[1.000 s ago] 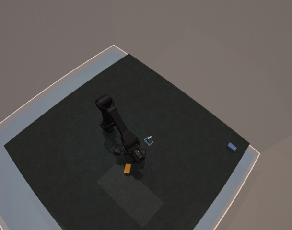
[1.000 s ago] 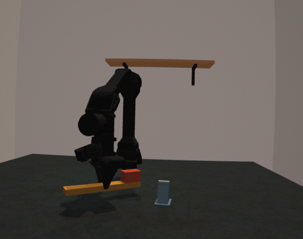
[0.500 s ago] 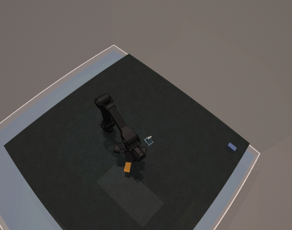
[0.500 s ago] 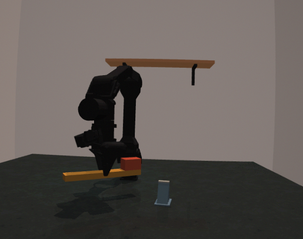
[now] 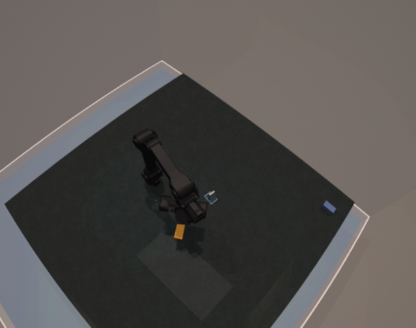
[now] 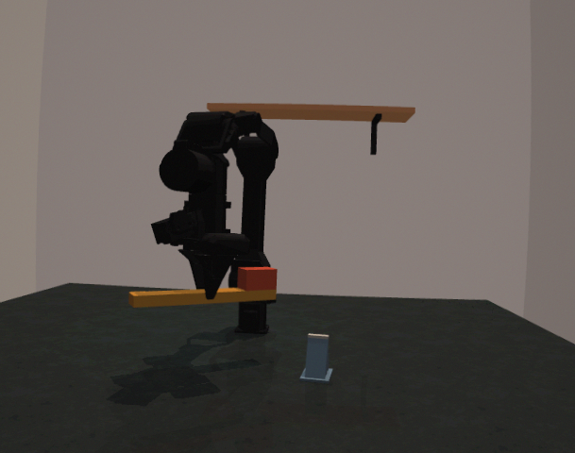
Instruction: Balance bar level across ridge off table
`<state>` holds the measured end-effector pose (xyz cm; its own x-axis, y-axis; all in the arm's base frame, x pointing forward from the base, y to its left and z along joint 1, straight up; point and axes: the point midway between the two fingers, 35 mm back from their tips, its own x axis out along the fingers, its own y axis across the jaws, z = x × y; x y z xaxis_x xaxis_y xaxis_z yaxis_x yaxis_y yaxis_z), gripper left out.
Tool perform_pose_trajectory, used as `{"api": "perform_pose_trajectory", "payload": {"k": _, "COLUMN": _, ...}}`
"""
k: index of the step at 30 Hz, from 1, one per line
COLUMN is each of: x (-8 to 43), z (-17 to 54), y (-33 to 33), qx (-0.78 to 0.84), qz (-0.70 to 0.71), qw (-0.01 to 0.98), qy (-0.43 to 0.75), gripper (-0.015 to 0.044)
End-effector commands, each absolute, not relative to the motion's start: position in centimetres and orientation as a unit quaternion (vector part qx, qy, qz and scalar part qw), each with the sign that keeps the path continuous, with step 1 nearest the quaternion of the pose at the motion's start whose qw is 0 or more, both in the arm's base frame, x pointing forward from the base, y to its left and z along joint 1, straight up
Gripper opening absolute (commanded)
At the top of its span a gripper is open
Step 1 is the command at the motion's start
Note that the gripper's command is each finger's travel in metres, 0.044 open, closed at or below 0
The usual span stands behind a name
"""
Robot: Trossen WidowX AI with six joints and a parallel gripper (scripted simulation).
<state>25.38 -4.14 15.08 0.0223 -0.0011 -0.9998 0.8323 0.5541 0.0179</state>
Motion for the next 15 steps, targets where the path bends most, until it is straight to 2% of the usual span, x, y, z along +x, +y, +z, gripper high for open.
{"api": "perform_pose_trajectory", "payload": {"k": 1, "x": 25.3, "z": 15.8, "y": -4.1, "qx": 0.333, "qz": -0.328, "qw": 0.633, "qy": 0.617, "gripper": 0.0}}
{"api": "perform_pose_trajectory", "payload": {"k": 15, "x": 27.1, "z": 16.0, "y": 0.3, "qx": 0.248, "qz": -0.242, "qw": 0.672, "qy": 0.655, "gripper": 0.0}}
